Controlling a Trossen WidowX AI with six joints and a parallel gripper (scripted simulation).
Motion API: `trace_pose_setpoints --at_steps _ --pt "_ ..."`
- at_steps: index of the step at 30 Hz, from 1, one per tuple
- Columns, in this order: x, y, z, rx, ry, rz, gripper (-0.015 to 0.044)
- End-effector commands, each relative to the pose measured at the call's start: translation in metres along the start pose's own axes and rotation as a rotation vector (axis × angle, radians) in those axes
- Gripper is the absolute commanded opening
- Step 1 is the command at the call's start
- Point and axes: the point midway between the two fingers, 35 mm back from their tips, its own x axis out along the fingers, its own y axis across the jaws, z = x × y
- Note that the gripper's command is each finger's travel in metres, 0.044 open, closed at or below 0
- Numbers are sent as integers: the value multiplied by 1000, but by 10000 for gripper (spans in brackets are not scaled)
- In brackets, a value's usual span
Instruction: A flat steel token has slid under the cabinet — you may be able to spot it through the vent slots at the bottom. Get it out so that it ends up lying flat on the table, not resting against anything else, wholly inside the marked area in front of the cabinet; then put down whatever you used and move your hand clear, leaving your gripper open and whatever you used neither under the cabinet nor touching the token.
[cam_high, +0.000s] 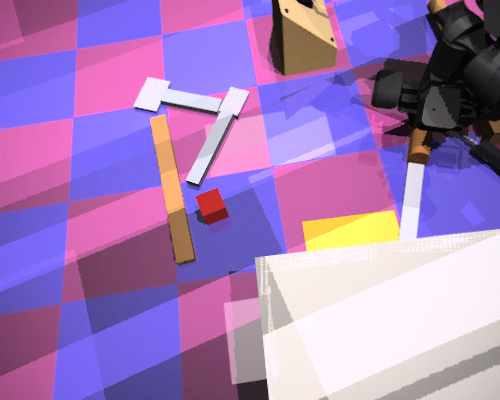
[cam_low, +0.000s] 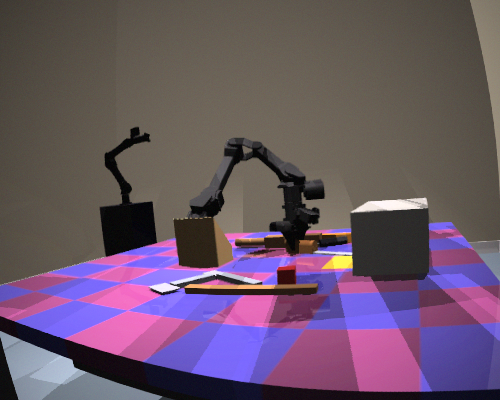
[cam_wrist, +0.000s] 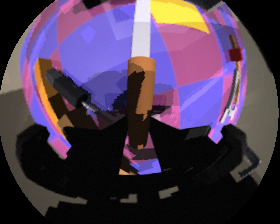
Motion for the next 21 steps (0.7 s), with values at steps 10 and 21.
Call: trace_pose_setpoints --at_steps 10,21 --pt "0 1 17 -3 1 1 0" --pt "0 1 31 -3 1 1 0"
